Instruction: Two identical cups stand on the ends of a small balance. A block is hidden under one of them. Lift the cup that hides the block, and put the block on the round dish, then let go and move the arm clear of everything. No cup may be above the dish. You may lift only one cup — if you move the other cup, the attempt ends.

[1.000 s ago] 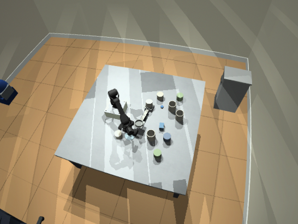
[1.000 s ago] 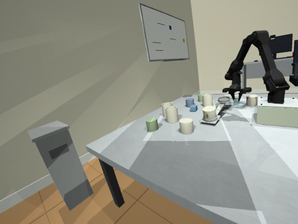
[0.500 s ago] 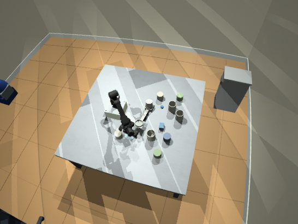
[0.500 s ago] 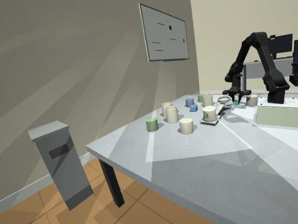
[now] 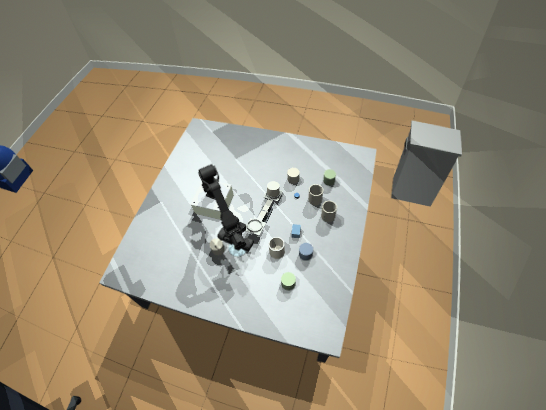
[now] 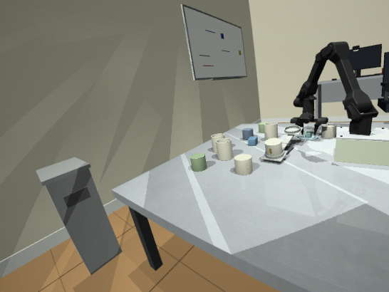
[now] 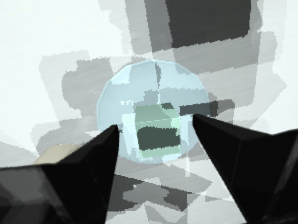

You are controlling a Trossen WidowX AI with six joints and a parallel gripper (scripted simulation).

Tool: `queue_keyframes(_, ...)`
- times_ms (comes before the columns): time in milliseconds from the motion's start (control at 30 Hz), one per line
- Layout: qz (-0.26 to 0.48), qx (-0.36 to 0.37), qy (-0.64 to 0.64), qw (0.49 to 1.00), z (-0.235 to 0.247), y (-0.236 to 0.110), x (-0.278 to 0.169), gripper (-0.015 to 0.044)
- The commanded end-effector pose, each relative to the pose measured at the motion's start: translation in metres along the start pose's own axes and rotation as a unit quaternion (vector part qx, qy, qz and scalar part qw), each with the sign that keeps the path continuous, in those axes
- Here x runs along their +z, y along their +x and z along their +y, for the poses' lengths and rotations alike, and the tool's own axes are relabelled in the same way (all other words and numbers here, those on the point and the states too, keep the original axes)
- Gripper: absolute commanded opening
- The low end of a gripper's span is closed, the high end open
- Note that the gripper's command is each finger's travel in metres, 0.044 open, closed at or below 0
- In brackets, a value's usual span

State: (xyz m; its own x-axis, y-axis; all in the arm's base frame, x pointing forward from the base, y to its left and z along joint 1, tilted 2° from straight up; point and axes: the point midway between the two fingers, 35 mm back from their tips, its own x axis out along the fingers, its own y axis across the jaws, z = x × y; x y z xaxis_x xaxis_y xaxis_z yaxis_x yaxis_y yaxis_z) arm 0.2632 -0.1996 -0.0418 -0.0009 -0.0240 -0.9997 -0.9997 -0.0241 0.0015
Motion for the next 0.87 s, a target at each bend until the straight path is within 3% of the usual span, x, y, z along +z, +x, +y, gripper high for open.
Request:
queue_keyframes(0,0.001,-0.003,0.000,1.000,-0.002,-0.001,-0.001,0.0420)
queue_keyframes(100,0.015,-0.038,-0.005,0.999,-0.019,-0.013,-0.007,0.0440)
queue_keyframes(433,0.004,-0.002,-0.002,1.000,-0.001,-0.056,-0.001,0.0440)
queue_keyframes(600,0.003,-0.001,-0.002,1.000,-0.001,-0.059,-0.001,0.0440)
queue_keyframes(733,0.003,-0.006,-0.002,1.000,-0.001,-0.094,0.000,0.0440)
queue_keyframes(833,0.003,-0.007,-0.002,1.000,0.000,-0.102,0.001,0.0440)
